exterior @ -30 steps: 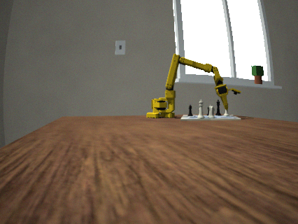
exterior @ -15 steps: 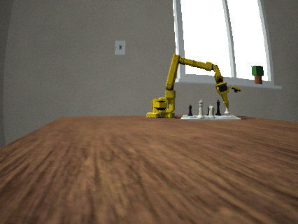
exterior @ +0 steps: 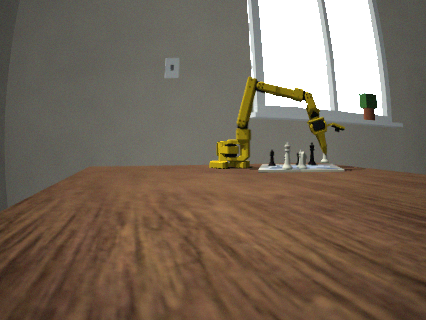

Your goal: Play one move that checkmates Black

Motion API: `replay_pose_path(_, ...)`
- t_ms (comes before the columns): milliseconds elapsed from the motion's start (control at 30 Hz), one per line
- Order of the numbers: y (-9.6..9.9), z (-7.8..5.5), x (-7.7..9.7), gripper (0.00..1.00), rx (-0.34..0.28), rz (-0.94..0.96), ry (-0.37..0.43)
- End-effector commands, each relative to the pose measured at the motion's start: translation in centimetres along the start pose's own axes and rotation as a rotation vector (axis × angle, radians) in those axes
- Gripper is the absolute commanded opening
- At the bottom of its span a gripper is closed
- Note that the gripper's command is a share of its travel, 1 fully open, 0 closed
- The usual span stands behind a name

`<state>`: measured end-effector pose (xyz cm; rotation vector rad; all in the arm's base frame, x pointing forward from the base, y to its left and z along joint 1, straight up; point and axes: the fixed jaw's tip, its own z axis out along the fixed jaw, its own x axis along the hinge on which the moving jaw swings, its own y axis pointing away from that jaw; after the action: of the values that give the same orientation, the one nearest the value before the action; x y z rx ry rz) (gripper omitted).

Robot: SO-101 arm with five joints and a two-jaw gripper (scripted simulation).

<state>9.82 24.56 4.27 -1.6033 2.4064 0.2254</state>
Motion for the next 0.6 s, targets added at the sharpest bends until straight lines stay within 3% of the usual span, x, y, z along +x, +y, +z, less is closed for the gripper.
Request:
replay_pose_path(0,0.29,0.15,0.01,0.00,-0.004,-0.008,-0.005)
replay_pose_path(567,0.29,0.66,0.20,0.00,-0.004,-0.008,-0.005)
